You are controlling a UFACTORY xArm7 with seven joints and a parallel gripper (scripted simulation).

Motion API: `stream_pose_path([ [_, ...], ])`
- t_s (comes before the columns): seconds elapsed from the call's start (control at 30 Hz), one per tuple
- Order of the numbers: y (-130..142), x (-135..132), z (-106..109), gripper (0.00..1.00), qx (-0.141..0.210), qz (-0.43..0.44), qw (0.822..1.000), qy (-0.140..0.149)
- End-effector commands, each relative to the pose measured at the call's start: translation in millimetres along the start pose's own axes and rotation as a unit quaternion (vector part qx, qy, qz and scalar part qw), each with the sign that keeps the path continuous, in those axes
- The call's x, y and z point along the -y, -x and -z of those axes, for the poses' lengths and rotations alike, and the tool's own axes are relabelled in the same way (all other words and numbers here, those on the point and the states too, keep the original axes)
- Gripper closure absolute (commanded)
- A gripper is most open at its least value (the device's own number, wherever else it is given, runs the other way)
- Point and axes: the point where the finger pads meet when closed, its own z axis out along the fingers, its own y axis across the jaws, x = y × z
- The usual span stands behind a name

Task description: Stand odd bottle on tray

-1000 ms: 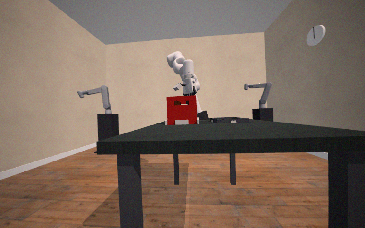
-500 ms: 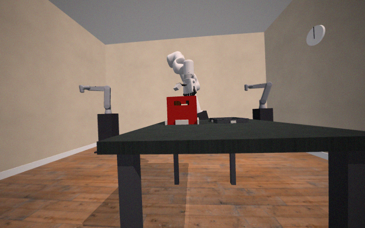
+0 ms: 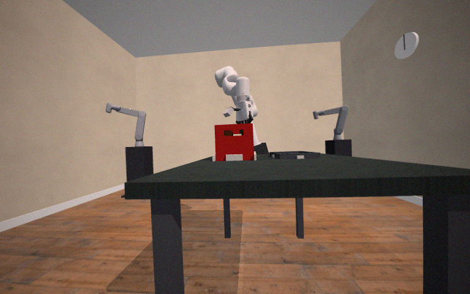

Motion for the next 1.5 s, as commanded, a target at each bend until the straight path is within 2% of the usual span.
stream_pose_path([
  [0.0,-0.7,1.1,1.2,1.00,-0.001,0.000,1.000,-0.001],
  [0.27,-0.7,1.1,1.2,1.00,-0.001,0.000,1.000,-0.001],
  [0.3,-0.7,1.1,1.2,0.35,-0.001,0.000,1.000,-0.001],
  [1.47,-0.7,1.1,1.3,0.35,-0.001,0.000,1.000,-0.001],
])
